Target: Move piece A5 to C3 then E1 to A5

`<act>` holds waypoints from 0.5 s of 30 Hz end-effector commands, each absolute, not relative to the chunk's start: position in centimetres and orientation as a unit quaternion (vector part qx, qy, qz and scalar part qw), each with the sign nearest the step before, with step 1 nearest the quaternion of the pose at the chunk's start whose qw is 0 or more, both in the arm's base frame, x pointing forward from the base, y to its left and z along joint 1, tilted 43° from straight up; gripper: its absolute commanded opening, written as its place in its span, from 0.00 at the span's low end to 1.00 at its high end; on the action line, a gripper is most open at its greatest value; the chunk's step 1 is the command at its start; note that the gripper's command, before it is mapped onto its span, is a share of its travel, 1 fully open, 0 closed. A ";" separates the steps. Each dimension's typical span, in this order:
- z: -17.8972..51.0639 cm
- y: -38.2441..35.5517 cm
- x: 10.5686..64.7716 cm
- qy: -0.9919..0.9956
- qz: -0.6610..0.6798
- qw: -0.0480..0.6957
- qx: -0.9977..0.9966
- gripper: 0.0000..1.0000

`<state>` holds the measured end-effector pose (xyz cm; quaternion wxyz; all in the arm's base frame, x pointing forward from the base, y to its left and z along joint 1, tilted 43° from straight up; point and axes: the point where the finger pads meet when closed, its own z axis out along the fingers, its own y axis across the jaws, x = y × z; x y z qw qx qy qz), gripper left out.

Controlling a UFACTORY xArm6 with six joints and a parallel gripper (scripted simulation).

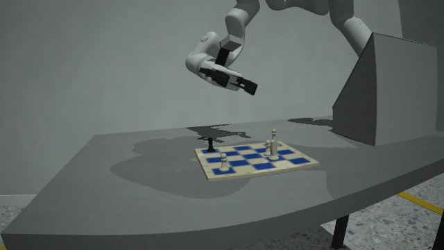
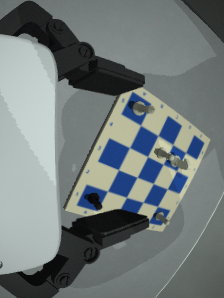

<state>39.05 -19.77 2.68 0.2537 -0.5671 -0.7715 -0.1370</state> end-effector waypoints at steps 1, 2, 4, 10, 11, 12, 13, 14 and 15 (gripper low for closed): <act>1.2 -18.4 36.5 -0.843 -0.062 0.250 -0.472 1.00; 1.2 -18.4 36.5 -0.851 -0.052 0.250 -0.459 1.00; 0.8 -18.2 35.6 -0.871 -0.030 0.253 -0.420 1.00; 0.2 -17.8 34.1 -0.919 0.036 0.256 -0.297 1.00; 0.2 -17.8 34.1 -0.924 0.046 0.255 -0.280 1.00; 0.0 -17.6 33.6 -0.931 0.055 0.259 -0.252 1.00; 0.0 -17.6 33.6 -0.936 0.066 0.258 -0.231 1.00; 0.0 -17.6 33.6 -0.936 0.066 0.258 -0.231 1.00; 0.0 -17.6 33.6 -0.936 0.066 0.258 -0.231 1.00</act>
